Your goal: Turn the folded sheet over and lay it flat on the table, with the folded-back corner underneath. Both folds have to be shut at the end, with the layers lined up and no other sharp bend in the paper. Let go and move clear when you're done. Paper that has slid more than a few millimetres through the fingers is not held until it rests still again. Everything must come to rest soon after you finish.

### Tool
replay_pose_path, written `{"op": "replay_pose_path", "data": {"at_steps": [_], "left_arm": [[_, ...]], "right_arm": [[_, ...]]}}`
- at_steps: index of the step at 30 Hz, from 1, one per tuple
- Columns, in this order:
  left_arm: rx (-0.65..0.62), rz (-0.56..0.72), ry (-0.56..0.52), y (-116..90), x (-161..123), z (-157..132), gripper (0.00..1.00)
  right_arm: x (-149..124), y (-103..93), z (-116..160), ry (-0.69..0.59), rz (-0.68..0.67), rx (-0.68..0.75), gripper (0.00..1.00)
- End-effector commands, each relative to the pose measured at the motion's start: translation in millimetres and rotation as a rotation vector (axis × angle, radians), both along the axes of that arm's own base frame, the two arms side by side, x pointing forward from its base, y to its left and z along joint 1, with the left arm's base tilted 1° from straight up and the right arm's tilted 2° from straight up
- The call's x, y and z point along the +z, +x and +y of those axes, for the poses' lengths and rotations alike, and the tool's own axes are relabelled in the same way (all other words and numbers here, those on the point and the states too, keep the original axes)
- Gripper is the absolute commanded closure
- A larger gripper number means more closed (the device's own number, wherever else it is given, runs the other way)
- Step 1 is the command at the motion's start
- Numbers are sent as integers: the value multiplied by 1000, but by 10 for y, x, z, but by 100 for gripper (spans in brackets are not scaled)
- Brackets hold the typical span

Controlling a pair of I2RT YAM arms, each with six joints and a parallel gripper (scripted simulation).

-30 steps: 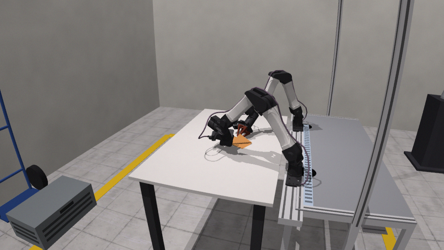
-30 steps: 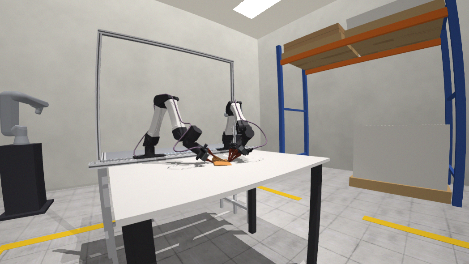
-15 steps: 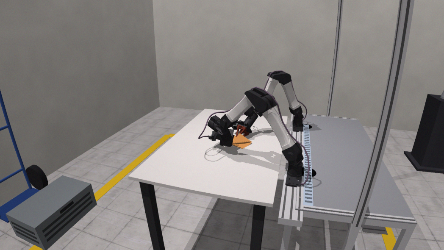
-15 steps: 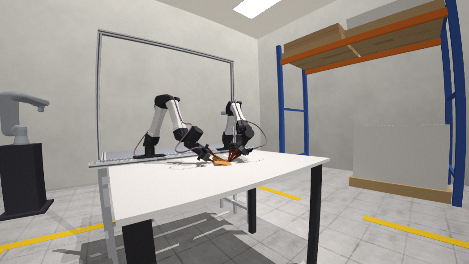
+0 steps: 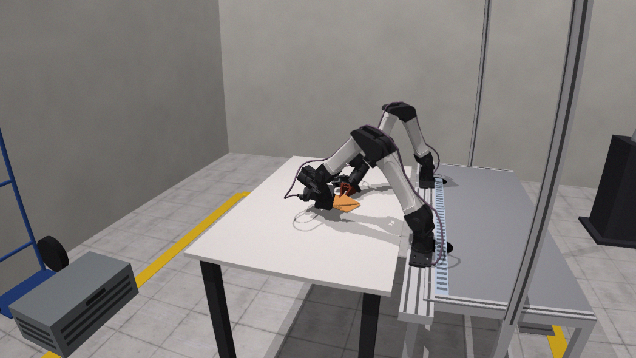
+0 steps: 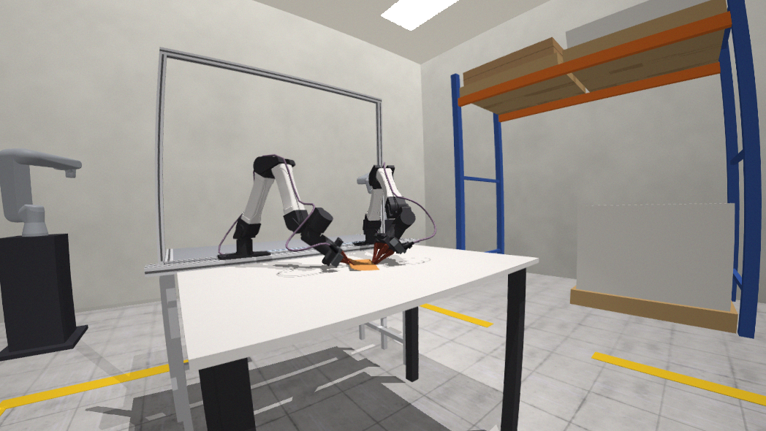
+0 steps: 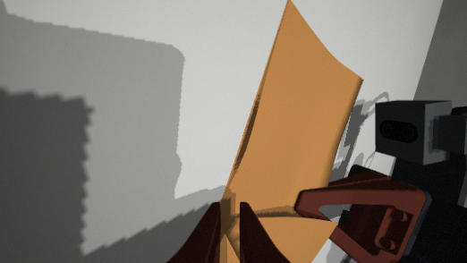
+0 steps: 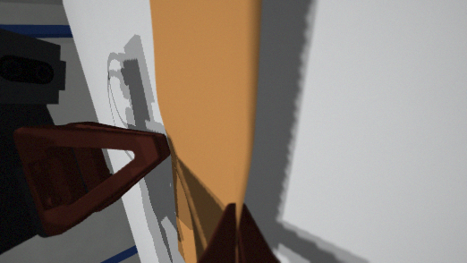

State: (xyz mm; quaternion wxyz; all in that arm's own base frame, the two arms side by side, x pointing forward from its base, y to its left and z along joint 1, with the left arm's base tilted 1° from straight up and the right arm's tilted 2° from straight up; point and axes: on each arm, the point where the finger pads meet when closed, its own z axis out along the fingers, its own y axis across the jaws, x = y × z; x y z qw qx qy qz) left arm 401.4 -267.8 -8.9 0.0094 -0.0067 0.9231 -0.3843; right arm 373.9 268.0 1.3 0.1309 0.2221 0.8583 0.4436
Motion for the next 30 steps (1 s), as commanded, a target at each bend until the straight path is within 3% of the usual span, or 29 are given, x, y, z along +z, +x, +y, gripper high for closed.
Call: {"op": "replay_pose_path", "data": {"at_steps": [1,6,7,9,13,17,26,30], "left_arm": [[5,8,24,-83,36,112,90],[5,-26,11,7,251,271,90],[6,-27,9,12,282,243,79],[6,-27,9,12,282,243,79],[3,-66,-7,105,627,371,35],[4,-67,-4,89,855,610,35],[-33,-139,82,-89,949,635,35],[-70,-250,123,-287,1265,623,35]], "right_arm": [[35,16,37,-12,10,-2,99],[459,33,26,-1,-10,-2,99],[570,27,31,2,-10,2,99],[570,27,31,2,-10,2,99],[961,8,18,-1,-14,6,99],[1164,0,11,-1,-16,6,99],[1020,-37,-7,-15,17,5,99],[879,-72,-32,-53,33,16,99]]}}
